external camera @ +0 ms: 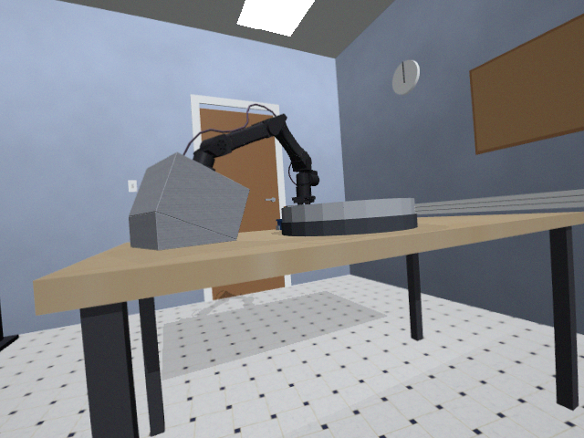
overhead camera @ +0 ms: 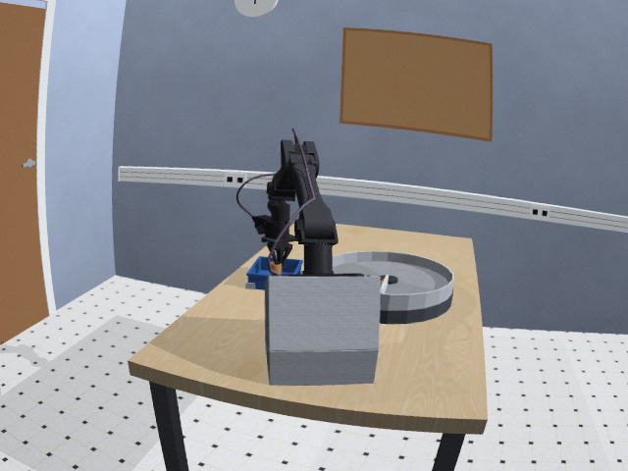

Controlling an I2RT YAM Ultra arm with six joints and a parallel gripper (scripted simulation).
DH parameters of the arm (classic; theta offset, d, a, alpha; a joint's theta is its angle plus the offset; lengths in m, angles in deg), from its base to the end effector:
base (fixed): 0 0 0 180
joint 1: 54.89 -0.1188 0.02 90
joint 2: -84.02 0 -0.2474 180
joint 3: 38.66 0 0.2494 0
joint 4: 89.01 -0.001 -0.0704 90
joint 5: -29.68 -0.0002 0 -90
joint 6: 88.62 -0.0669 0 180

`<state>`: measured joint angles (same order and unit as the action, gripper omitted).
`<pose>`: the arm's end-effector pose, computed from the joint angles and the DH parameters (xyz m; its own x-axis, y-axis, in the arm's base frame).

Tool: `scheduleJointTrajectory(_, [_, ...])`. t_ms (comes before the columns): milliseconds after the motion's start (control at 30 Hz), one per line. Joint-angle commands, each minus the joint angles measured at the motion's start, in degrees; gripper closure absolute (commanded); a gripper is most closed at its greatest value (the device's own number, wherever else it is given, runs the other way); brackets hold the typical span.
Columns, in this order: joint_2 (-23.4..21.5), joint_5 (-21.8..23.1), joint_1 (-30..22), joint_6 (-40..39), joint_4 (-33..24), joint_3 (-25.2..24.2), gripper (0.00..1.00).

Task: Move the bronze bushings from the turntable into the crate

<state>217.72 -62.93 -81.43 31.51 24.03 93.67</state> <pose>0.4399 0.2174 0.1641 -0.5026 -0.8115 -0.2981 -0.7904 0.5710 -0.2220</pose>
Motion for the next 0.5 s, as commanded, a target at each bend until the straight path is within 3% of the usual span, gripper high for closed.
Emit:
scheduleJointTrajectory(0, [0.85, 0.7, 0.19, 0.19, 1.62, 0.15, 1.0])
scheduleJointTrajectory(467, [0.56, 0.7, 0.24, 0.23, 1.8, 0.63, 1.0])
